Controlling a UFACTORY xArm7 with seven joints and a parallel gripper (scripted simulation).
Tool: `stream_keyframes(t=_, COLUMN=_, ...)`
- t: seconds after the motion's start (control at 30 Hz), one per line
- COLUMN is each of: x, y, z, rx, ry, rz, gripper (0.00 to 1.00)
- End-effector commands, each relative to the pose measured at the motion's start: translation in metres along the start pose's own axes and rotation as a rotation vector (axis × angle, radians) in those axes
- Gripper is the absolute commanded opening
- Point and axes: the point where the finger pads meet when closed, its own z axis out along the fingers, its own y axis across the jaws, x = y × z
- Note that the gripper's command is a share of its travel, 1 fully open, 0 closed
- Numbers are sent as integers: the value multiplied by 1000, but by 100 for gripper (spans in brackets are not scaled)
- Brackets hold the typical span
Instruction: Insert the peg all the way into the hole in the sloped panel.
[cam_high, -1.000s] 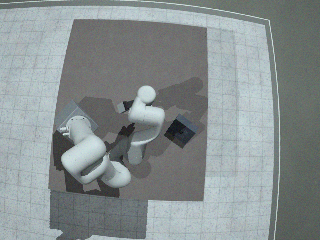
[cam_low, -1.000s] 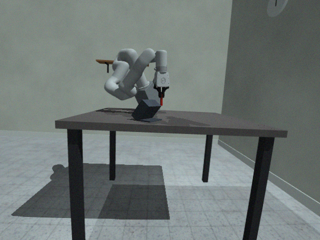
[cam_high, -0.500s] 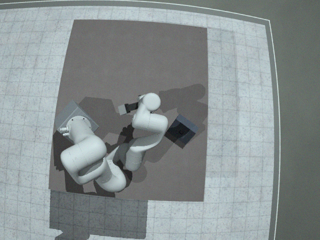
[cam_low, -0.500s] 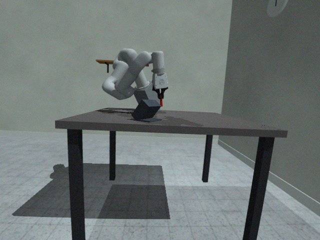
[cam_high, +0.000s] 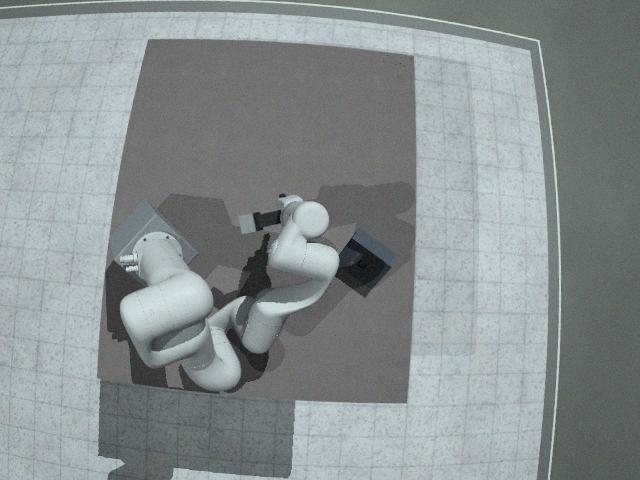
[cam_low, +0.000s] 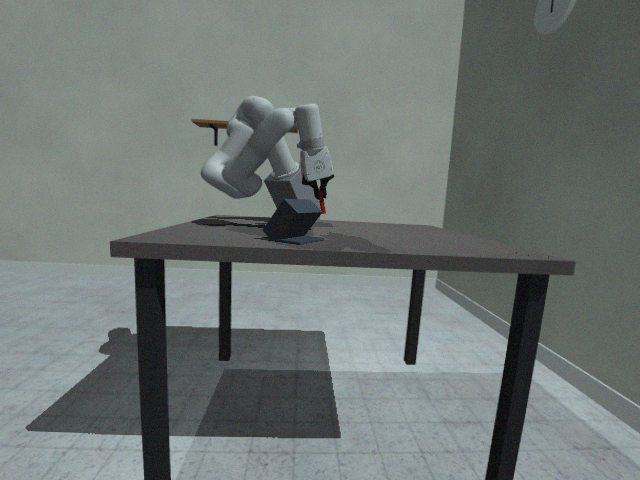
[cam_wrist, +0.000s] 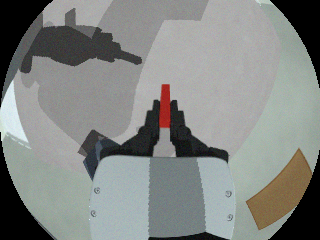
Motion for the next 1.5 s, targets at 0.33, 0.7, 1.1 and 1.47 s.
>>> stream_keyframes(t=0.33, x=-3, y=-5, z=-1, rx=-110, ry=11, rz=57, gripper=0)
stream_keyframes(t=0.7, x=-7, y=-11, z=-4, rx=-185, ry=6, rz=102, gripper=0)
stream_keyframes(t=1.1, x=-15, y=-21, z=-9, rx=-281, ry=-16, rz=166, gripper=0)
stream_keyframes(t=1.47, x=-22, y=-32, z=-15, rx=-349, ry=-44, rz=217, gripper=0)
